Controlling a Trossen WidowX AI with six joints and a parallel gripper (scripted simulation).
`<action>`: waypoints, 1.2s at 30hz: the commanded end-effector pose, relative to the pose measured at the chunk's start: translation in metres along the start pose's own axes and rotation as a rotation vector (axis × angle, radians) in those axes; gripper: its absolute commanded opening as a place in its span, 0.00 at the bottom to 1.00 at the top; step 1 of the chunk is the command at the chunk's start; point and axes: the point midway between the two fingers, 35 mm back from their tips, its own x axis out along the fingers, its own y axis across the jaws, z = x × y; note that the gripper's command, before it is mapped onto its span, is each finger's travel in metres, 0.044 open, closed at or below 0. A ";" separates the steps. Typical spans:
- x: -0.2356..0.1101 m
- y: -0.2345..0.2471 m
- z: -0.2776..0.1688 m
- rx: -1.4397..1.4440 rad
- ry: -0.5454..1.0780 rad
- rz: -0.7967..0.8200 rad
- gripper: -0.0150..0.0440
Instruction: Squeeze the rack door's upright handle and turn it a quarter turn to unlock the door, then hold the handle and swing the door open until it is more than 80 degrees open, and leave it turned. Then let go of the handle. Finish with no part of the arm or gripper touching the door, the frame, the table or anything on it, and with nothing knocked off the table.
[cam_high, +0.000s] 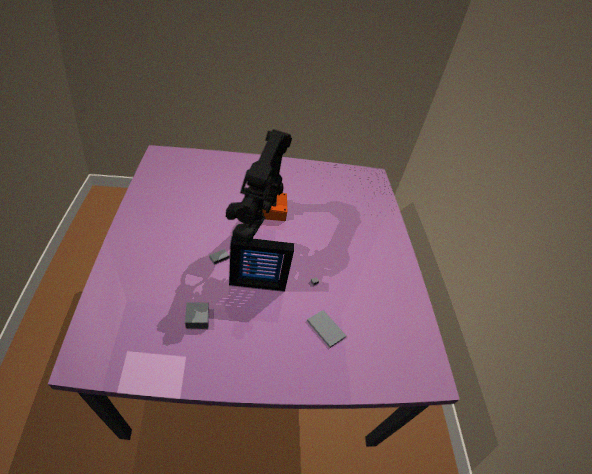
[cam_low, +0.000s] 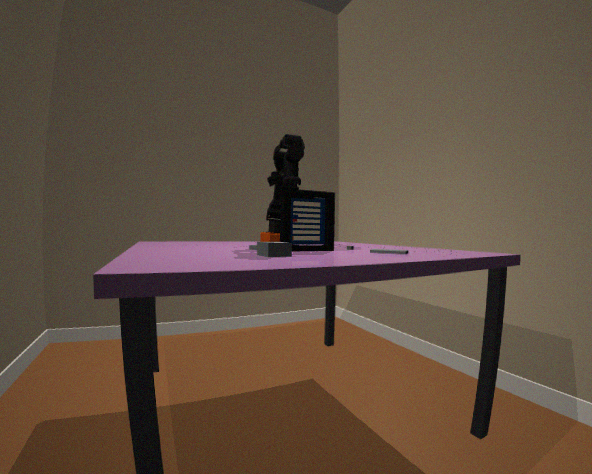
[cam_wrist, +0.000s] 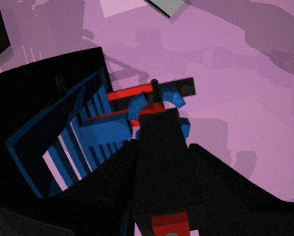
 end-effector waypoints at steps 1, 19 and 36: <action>0.000 0.000 0.000 0.028 0.003 0.002 0.28; 0.000 0.000 0.000 -0.243 0.004 0.002 0.74; 0.000 0.000 0.000 -1.086 0.002 0.004 0.74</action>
